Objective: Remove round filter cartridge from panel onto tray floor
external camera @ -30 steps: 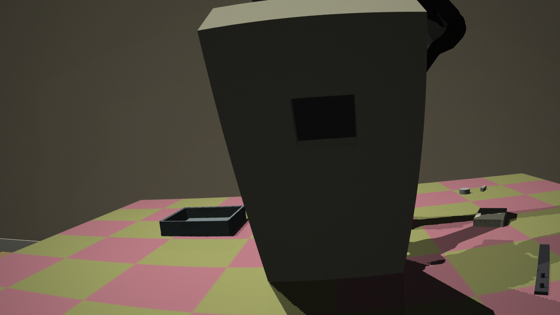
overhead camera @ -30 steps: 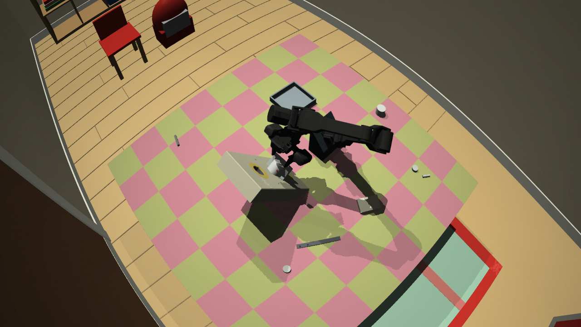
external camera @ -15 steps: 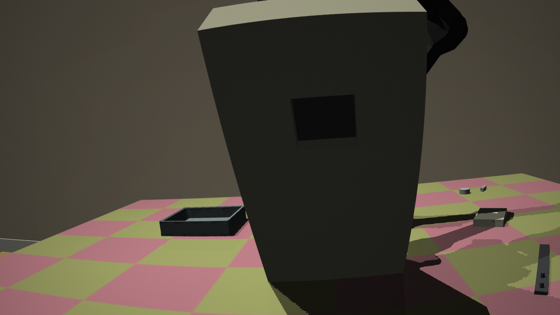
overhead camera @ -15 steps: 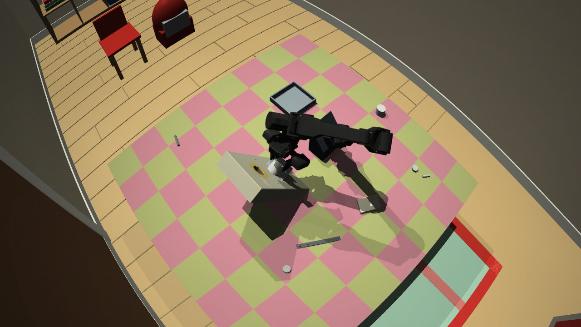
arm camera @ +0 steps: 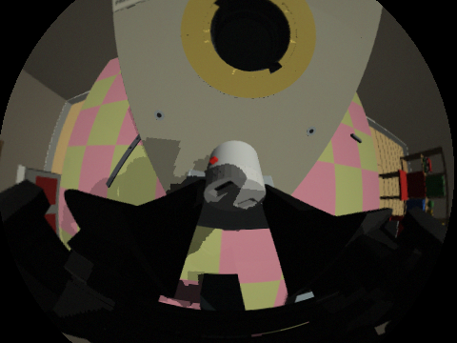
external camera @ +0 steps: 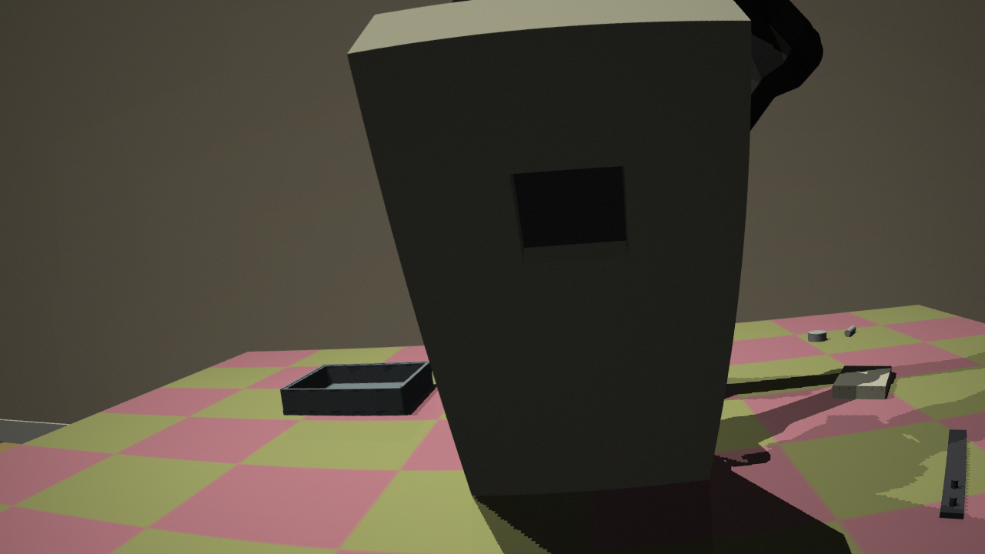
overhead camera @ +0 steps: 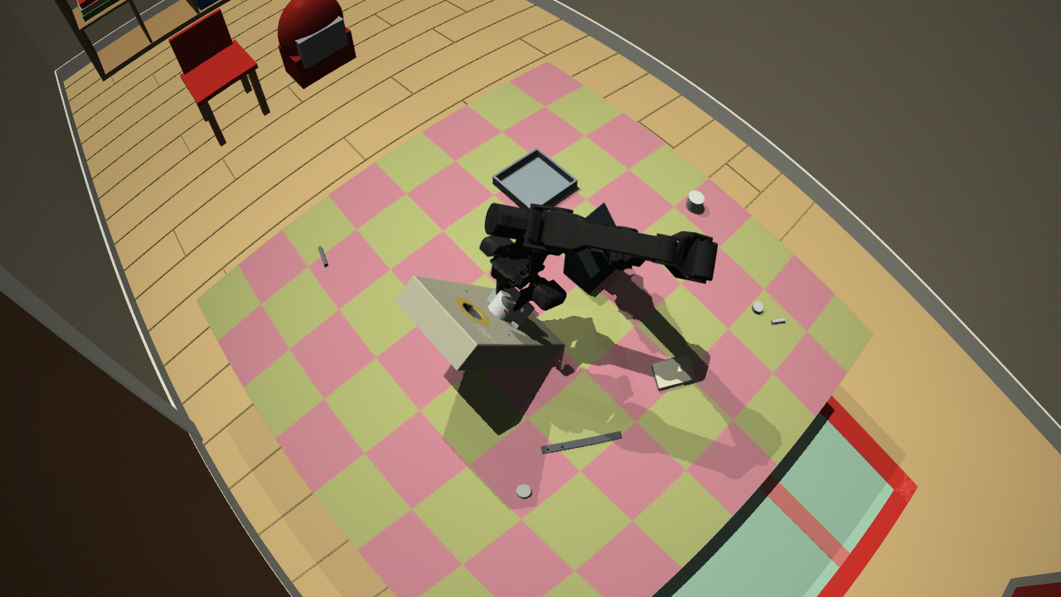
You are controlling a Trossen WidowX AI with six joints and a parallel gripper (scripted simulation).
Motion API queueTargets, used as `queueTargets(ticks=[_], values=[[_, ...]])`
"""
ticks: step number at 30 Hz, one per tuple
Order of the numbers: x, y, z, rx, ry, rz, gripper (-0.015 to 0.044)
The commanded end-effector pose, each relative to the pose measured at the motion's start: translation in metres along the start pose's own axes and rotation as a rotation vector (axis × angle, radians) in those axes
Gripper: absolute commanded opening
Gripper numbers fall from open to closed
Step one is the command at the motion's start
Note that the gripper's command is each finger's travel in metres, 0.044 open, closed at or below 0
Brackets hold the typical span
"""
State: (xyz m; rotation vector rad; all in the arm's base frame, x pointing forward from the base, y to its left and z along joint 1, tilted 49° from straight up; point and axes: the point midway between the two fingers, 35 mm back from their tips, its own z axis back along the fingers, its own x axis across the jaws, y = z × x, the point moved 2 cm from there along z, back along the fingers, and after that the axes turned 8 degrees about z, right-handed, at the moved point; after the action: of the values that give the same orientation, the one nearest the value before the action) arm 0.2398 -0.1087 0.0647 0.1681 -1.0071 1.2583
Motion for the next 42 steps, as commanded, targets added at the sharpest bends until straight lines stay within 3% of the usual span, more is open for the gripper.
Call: queueTargets(ticks=[1, 7, 15, 32, 42], values=[[-0.001, 0.000, 0.000, 0.004, 0.007, 0.004, 0.0159], [-0.002, -0.008, 0.004, 0.003, 0.005, 0.003, 0.0001], [-0.004, -0.023, 0.014, 0.000, 0.002, 0.000, 0.0000], [-0.004, -0.027, 0.102, 0.003, 0.003, -0.002, 0.0000], [-0.041, -0.025, 0.099, 0.003, 0.005, 0.000, 0.0000]])
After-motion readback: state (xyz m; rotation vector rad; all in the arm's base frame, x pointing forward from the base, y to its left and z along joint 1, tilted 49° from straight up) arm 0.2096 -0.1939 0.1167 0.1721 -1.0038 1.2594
